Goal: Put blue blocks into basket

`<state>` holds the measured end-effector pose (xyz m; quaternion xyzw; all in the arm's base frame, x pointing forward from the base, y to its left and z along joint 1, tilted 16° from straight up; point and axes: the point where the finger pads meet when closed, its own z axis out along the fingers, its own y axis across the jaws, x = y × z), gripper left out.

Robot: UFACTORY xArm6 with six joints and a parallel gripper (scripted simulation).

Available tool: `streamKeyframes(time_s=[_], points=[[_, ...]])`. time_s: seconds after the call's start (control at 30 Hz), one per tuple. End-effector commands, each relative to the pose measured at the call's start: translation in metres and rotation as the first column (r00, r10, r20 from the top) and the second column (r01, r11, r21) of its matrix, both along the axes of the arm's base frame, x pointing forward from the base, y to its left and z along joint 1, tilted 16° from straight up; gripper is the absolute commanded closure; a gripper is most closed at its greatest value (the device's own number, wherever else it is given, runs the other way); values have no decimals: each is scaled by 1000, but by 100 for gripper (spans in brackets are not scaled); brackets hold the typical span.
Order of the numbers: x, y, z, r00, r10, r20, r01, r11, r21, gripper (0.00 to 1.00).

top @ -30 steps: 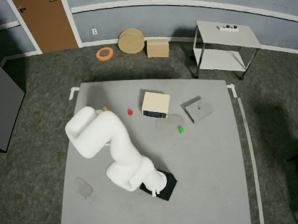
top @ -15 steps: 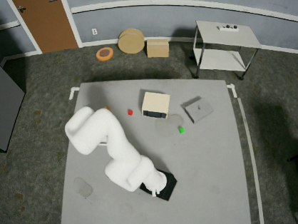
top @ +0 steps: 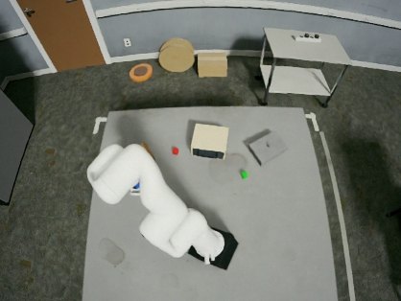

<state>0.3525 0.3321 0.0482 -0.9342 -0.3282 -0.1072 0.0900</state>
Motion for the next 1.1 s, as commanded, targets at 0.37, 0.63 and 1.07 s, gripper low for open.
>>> streamKeyframes(time_s=[0.37,0.63,1.07], points=[[4,6,-20,1000,0,2,0,1000,3,100],[5,8,-27,1000,0,2,0,1000,3,100],[6,9,-31,1000,0,2,0,1000,3,100]])
